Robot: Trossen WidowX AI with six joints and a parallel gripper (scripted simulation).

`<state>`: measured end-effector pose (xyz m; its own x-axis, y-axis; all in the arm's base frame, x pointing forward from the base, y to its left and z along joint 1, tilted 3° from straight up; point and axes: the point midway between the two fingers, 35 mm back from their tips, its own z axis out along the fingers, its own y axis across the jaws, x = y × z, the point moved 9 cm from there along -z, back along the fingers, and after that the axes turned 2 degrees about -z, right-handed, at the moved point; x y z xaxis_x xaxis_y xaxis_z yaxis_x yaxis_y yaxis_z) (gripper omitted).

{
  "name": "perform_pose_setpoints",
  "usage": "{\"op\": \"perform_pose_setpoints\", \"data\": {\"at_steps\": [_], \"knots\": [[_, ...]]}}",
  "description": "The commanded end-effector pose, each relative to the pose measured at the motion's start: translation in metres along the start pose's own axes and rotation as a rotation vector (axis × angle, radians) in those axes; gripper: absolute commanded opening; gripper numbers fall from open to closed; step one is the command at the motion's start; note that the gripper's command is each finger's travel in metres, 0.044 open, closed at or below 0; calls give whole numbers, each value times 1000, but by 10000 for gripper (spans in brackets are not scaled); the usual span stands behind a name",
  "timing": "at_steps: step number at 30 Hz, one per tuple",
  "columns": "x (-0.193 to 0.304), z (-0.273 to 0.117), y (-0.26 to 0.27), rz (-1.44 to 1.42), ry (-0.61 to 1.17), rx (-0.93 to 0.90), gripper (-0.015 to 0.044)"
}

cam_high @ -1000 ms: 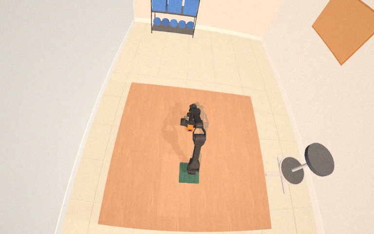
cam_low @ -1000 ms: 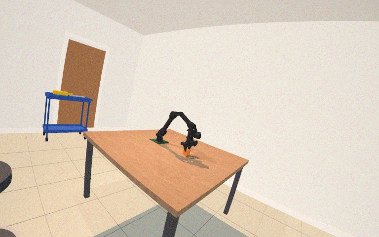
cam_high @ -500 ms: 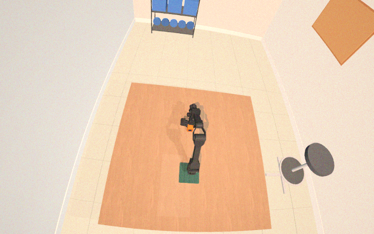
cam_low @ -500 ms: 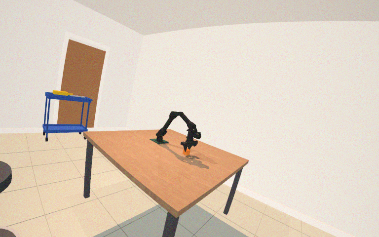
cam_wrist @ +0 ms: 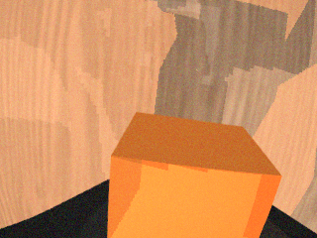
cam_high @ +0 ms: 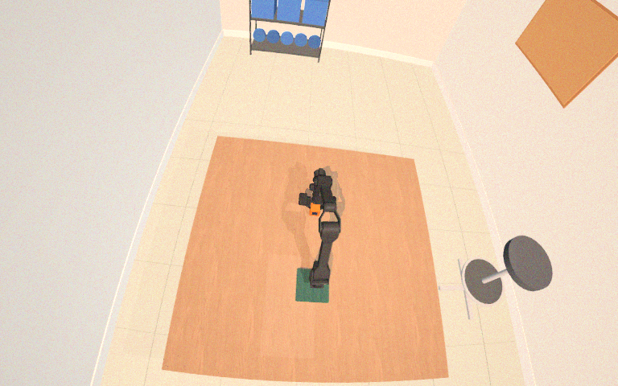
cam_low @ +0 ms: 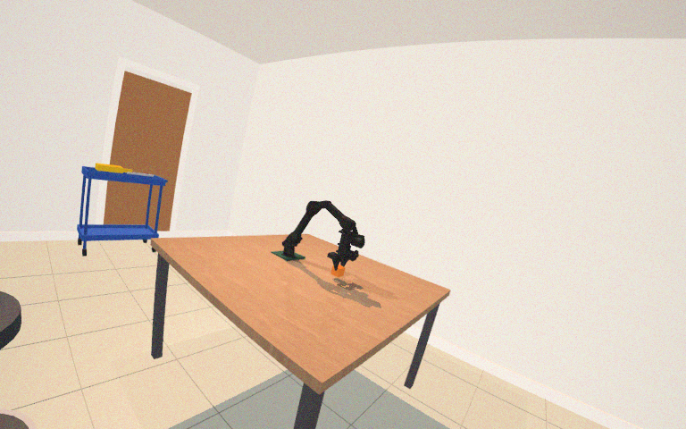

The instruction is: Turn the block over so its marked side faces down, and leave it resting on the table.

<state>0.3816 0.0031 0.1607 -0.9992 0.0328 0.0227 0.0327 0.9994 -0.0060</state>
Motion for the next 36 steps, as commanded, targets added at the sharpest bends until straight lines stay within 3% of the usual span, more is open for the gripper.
{"op": "perform_pose_setpoints", "data": {"at_steps": [1, 36], "knots": [[2, -3, 0, -5, -40, 0, 0], [49, 15, 2, -4, -522, 15, 0]]}}
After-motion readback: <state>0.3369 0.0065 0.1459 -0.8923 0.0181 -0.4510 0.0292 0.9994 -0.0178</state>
